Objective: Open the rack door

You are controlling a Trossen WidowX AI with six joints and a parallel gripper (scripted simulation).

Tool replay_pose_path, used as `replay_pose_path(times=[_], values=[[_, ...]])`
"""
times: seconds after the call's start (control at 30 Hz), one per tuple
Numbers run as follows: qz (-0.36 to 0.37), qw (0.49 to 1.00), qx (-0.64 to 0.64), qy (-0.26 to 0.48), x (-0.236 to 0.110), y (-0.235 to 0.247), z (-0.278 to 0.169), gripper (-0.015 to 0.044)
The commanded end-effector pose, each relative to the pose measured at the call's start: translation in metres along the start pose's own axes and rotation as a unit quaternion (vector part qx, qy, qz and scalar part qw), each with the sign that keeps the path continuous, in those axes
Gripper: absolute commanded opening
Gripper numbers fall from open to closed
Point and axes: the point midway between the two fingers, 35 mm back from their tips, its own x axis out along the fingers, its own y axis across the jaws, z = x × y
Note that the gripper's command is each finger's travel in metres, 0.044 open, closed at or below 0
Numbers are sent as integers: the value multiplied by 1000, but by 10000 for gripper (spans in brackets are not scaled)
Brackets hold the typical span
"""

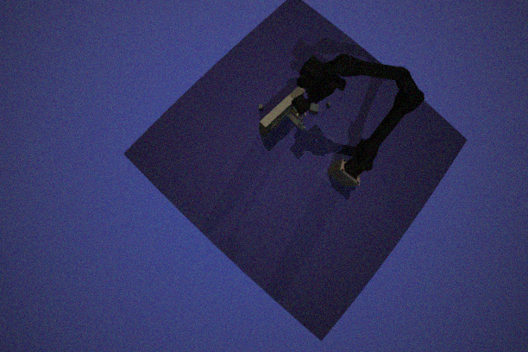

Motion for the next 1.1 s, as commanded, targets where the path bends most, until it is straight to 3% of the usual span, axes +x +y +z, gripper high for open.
replay_pose_path(times=[0.0,0.27,1.07], values=[[-40,999,-18,25,2,-1,-3,285],[-117,989,-61,67,4,-5,-7,285],[-117,989,-62,68,35,-12,-9,285]])
